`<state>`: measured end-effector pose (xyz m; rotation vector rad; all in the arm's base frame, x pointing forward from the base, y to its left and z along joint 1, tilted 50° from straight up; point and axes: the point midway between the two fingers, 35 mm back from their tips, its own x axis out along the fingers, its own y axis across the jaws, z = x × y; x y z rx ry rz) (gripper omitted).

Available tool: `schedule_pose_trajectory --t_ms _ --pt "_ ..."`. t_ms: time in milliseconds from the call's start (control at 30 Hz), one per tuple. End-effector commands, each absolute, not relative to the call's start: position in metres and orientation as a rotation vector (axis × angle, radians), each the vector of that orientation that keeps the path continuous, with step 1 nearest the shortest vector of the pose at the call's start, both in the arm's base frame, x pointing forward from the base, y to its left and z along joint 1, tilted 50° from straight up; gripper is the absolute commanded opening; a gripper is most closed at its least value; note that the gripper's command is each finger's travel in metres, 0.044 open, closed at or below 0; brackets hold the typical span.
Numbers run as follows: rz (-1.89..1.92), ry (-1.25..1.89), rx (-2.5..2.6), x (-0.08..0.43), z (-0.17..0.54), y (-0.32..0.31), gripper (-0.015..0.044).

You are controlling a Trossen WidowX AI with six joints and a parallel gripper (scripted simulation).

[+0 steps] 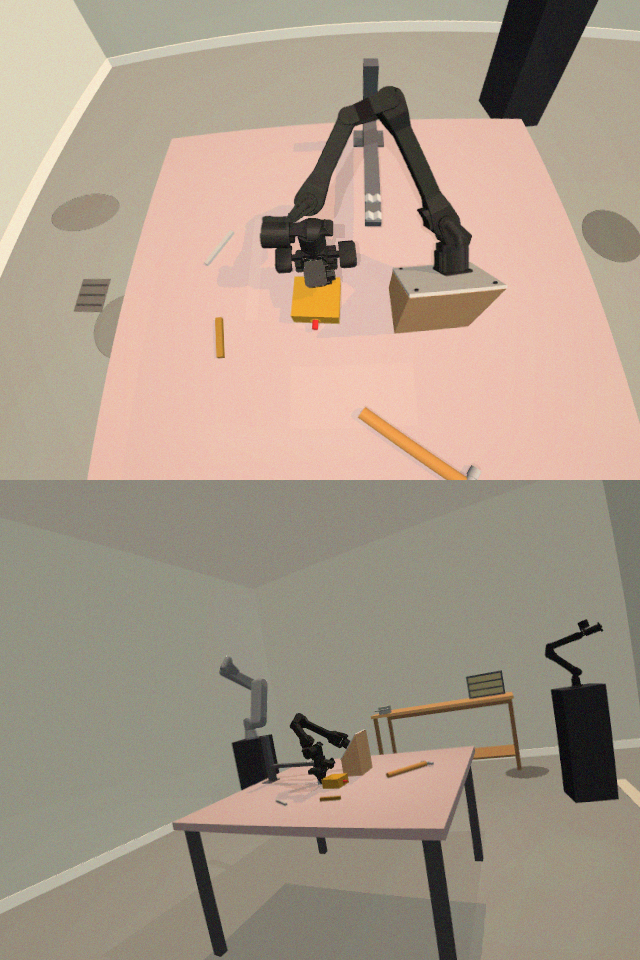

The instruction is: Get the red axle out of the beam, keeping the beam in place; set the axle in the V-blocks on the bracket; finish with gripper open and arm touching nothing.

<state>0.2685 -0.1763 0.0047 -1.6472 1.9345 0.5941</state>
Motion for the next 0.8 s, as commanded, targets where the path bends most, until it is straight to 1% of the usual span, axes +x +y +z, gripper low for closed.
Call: schedule_pose_trajectory --t_ms 0,267,600,767 --pt "0.601 1.933 -1.647 0.268 0.003 -0.174 0.0" --pt "0.601 1.932 -1.647 0.268 0.005 -0.176 0.0" --pt "0.6 1.934 -1.648 0.257 0.045 -0.209 0.0" --pt "0.599 1.934 -1.649 0.255 0.047 -0.211 0.0"
